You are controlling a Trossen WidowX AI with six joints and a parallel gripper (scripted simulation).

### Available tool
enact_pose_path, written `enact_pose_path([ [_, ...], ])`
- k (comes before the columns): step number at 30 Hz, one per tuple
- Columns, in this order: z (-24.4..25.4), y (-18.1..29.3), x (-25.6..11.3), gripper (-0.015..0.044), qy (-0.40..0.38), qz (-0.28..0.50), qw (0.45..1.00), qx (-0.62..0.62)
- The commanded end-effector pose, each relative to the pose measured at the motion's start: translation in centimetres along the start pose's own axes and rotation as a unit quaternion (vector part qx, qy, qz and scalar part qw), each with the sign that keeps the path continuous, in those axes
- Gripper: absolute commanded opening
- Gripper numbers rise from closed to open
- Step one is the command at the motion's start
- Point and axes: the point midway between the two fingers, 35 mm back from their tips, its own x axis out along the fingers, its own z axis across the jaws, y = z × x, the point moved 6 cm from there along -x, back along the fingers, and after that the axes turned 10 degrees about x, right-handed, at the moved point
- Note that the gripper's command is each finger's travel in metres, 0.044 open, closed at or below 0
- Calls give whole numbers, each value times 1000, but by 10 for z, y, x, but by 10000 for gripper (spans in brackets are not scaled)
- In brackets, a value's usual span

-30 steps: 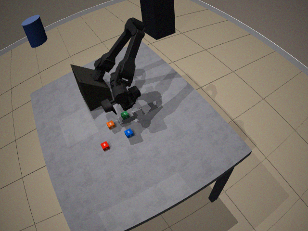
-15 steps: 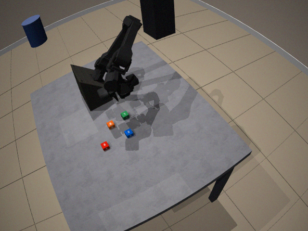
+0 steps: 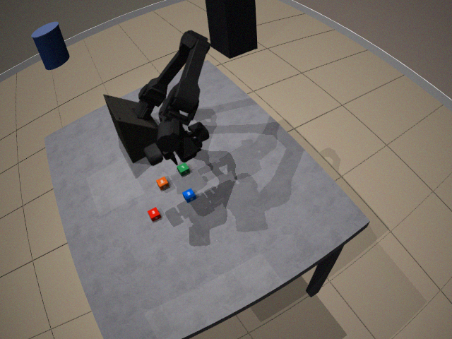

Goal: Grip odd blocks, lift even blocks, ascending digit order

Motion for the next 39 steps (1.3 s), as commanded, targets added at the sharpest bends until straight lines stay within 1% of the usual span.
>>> enact_pose_path([
  [1,-4,-37,3,120,-3,0,1000,5],
  [7,-5,-39,4,120,-3,0,1000,5],
  [9,-5,-41,17,172,-3,0,1000,5],
  [12,-4,-40,72,251,-4,0,1000,5],
  [13,-4,-39,82,278,-5,0,1000,5],
  [17,-3,-39,85,383,-5,1,1000,5],
  [18,-3,-39,85,400,-5,1,1000,5],
  [39,-3,-39,116,400,-6,1,1000,5],
])
